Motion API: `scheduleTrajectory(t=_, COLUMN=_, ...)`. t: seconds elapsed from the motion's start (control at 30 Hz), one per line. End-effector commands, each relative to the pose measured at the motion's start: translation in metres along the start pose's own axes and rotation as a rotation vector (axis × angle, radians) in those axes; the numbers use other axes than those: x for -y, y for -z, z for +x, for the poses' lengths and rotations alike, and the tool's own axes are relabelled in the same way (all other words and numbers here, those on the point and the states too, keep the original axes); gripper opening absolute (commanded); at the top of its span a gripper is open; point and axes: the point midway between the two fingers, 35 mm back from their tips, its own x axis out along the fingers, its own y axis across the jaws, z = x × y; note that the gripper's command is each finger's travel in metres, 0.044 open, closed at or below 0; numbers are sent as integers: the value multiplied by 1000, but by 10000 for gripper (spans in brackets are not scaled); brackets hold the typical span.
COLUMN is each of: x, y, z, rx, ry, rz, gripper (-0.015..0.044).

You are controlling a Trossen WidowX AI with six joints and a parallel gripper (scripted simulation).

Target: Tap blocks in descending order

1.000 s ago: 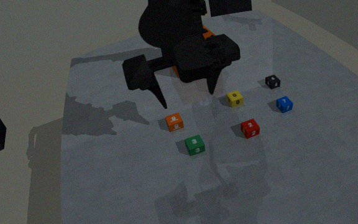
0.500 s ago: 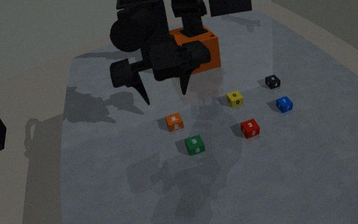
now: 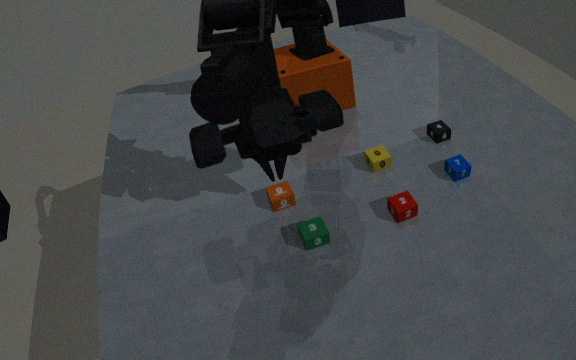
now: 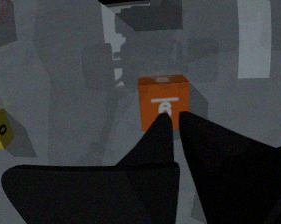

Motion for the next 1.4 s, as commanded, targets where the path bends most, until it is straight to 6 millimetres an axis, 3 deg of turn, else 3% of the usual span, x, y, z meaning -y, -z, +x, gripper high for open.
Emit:
scheduleTrajectory(t=0.0, x=0, y=0, z=1, rx=1, ry=0, rz=-6, gripper=20)
scheduleTrajectory(t=0.7, x=0, y=0, z=30, rx=1, ry=0, rz=-6, gripper=20)
scheduleTrajectory(t=0.93, x=0, y=0, z=31, rx=1, ry=0, rz=-6, gripper=20)
scheduleTrajectory(t=1.07, x=0, y=0, z=3, rx=1, ry=0, rz=-5, gripper=20)
scheduleTrajectory(t=1.2, x=0, y=-1, z=-2, rx=1, ry=0, rz=-6, gripper=20)
scheduleTrajectory(t=1.37, x=1, y=-1, z=-77, rx=2, ry=0, rz=-6, gripper=20)
